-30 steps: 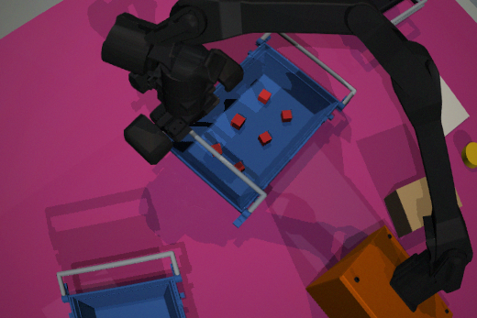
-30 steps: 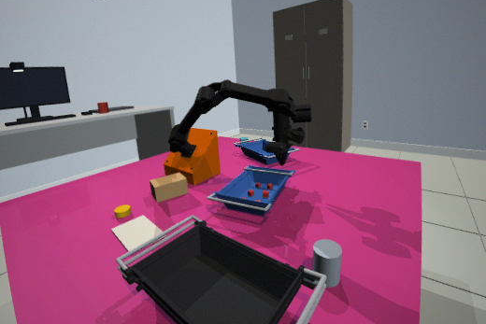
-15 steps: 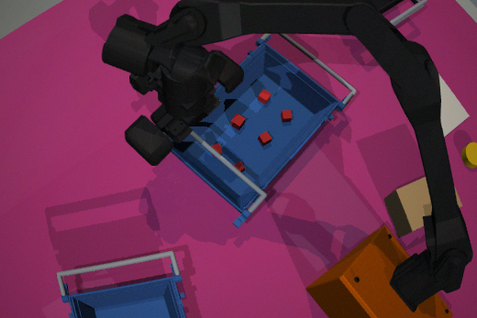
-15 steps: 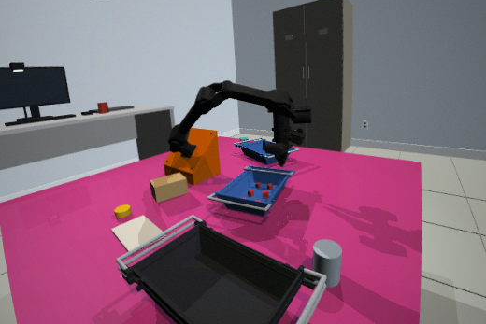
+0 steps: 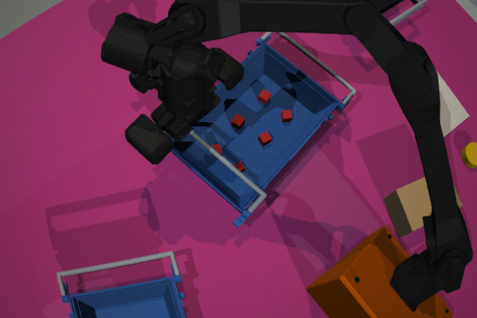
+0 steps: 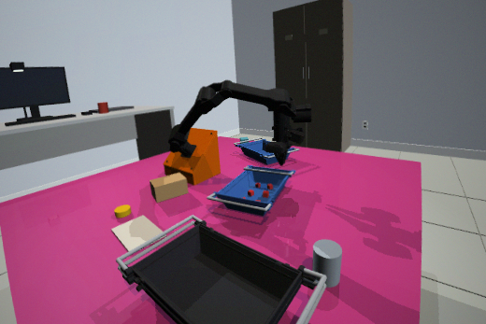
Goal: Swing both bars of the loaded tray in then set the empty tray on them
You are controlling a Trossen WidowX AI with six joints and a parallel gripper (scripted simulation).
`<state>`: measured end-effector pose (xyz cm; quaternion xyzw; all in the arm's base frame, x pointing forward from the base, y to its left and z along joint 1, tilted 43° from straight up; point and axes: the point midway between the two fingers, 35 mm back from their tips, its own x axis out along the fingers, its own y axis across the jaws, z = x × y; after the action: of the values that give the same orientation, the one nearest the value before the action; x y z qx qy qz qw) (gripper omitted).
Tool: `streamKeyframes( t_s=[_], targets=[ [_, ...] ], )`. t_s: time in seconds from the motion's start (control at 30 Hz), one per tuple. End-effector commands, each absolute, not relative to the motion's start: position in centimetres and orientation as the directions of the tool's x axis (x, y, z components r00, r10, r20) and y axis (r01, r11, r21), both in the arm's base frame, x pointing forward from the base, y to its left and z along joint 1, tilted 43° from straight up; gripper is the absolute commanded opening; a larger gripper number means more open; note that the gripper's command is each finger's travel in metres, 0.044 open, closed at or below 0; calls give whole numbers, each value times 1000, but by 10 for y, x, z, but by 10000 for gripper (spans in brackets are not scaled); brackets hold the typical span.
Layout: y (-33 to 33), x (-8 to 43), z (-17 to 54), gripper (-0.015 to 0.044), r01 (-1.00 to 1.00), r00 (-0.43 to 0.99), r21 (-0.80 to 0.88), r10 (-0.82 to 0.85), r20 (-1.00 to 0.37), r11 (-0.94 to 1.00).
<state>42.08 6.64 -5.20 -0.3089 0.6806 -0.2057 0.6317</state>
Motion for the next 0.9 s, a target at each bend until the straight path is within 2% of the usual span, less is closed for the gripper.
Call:
streamKeyframes(
  t_s=[0.0, 0.17, 0.23, 0.4, 0.53, 0.63, 0.73, 0.87],
  targets=[
    [83, 423, -39, 82, -186, -4, -667, -679, -734, 722],
    [119, 419, 2, 82, -251, 2, -663, -684, -729, 706],
    [92, 425, -12, 82, -137, -4, -675, -682, -731, 725],
    [49, 435, 18, 82, 445, 1, -599, -670, -743, 665],
    [12, 438, 43, 82, 817, 4, -381, -665, -747, 432],
    [-14, 436, 60, 82, 970, 2, -159, -665, -747, 182],
    [-37, 433, 74, 82, 998, 1, 46, -666, -746, -51],
    [-59, 428, 87, 82, 929, -2, 246, -668, -744, -276]
  ],
)
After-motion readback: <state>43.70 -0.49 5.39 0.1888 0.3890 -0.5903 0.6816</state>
